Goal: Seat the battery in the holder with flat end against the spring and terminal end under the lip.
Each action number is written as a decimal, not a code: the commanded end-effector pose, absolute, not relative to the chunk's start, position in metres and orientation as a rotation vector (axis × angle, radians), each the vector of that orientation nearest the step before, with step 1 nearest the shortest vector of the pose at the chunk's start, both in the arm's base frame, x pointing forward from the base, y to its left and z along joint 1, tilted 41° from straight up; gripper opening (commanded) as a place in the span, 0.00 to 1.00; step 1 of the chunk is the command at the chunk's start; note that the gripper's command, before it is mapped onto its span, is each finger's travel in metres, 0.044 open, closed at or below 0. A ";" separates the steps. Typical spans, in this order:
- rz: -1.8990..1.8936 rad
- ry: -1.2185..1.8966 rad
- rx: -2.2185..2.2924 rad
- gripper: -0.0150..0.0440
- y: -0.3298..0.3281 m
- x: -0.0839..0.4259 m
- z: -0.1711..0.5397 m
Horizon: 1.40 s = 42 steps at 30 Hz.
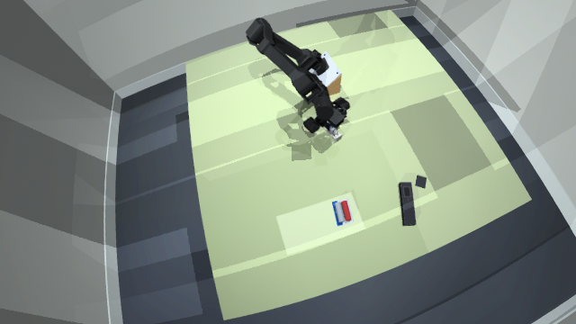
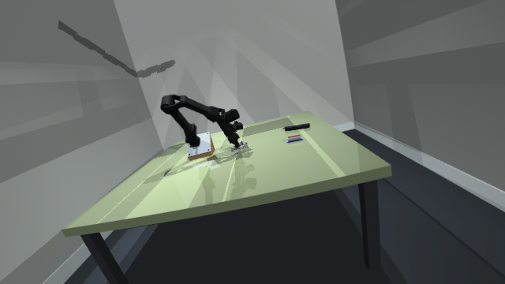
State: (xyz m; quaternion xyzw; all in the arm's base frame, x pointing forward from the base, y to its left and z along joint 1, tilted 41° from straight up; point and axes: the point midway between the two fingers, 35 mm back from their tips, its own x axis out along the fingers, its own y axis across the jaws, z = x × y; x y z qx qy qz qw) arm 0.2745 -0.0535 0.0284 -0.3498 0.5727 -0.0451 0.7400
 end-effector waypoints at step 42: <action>-0.198 1.513 -0.754 0.37 -0.056 0.282 0.023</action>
